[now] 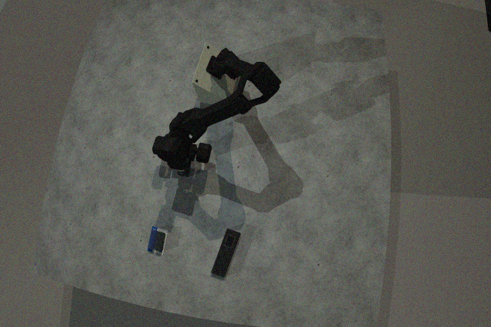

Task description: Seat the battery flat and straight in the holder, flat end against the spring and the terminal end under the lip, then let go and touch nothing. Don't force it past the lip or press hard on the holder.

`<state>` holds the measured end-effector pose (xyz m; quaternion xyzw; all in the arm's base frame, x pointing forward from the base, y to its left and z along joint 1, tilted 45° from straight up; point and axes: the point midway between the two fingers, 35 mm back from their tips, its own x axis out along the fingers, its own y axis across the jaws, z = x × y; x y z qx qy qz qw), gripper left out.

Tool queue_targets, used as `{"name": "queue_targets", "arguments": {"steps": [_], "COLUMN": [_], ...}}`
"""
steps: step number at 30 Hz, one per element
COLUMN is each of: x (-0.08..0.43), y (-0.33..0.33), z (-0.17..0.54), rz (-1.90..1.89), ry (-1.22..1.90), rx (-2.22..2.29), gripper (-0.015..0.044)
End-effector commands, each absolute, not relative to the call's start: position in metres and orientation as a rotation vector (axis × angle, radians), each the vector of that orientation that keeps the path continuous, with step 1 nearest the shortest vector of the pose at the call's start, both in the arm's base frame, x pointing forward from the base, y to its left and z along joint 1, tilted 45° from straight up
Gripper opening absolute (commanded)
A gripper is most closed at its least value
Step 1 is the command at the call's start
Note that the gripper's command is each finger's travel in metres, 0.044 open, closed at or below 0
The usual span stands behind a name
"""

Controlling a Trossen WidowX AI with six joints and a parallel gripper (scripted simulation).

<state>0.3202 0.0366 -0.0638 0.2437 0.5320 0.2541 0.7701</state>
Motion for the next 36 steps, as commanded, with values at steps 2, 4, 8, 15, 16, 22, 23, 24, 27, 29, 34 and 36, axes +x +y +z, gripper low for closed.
{"name": "queue_targets", "arguments": {"steps": [2,4,8,15,16,22,23,24,27,29,34,36], "x": [0.3178,0.3180,0.3181,0.3181,0.3181,0.3180,0.3179,0.3179,0.3178,0.3178,0.3177,0.3176], "y": [0.0360,0.0364,0.0371,0.0384,0.0386,0.0397,0.0399,0.0401,0.0407,0.0410,0.0418,0.0421], "z": [-0.0703,-0.0704,-0.0704,-0.0701,-0.0700,-0.0692,-0.0691,-0.0689,-0.0684,-0.0681,-0.0672,-0.0668], "rz": [0.549,0.553,0.561,0.576,0.578,0.590,0.592,0.594,0.600,0.603,0.612,0.615], "ry": [1.203,1.214,1.236,1.274,1.280,1.314,1.320,1.325,1.343,1.354,1.381,1.392], "rx": [0.509,0.506,0.500,0.489,0.487,0.477,0.475,0.474,0.468,0.464,0.455,0.451], "gripper": [0.0076,0.0076,0.0076,0.0076,0.0076,0.0076,0.0076,0.0076,0.0076,0.0076,0.0076,0.0076]}}
